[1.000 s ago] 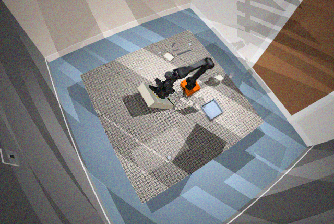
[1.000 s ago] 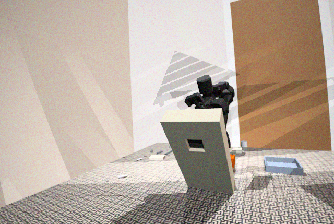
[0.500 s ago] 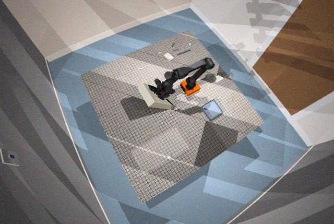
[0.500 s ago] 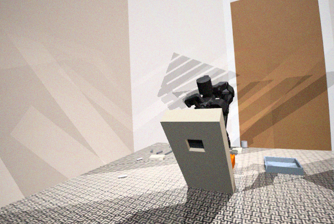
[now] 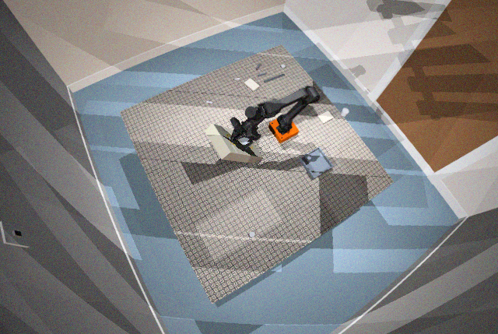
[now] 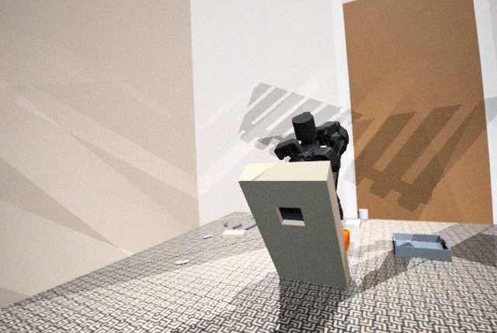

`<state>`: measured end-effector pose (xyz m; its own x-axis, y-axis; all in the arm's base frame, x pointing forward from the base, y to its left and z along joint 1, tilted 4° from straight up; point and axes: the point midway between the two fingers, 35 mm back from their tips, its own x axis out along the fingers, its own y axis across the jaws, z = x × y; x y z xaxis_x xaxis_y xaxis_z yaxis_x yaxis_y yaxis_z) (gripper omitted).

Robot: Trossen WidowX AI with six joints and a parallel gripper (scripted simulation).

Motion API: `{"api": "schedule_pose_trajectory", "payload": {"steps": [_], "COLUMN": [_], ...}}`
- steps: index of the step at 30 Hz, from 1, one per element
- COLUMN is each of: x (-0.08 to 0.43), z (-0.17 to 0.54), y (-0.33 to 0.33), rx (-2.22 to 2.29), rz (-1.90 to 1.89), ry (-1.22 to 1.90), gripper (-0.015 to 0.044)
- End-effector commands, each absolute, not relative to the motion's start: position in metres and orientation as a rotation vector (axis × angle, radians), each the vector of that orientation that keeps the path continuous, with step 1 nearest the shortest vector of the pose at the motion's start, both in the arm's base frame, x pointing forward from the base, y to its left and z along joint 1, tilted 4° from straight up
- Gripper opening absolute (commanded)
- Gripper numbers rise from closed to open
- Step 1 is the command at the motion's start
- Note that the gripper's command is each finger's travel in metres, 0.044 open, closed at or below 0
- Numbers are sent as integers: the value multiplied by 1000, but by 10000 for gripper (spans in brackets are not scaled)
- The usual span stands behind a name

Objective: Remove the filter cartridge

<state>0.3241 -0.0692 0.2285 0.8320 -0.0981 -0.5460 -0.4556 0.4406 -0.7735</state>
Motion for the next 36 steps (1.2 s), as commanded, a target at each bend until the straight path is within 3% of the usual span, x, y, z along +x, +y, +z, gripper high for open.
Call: {"api": "schedule_pose_trajectory", "payload": {"steps": [1, 36], "x": [326, 334], "z": [228, 222], "y": [-70, -71], "rx": [-1103, -1103], "rz": [233, 233], "ry": [575, 575], "gripper": [91, 91]}}
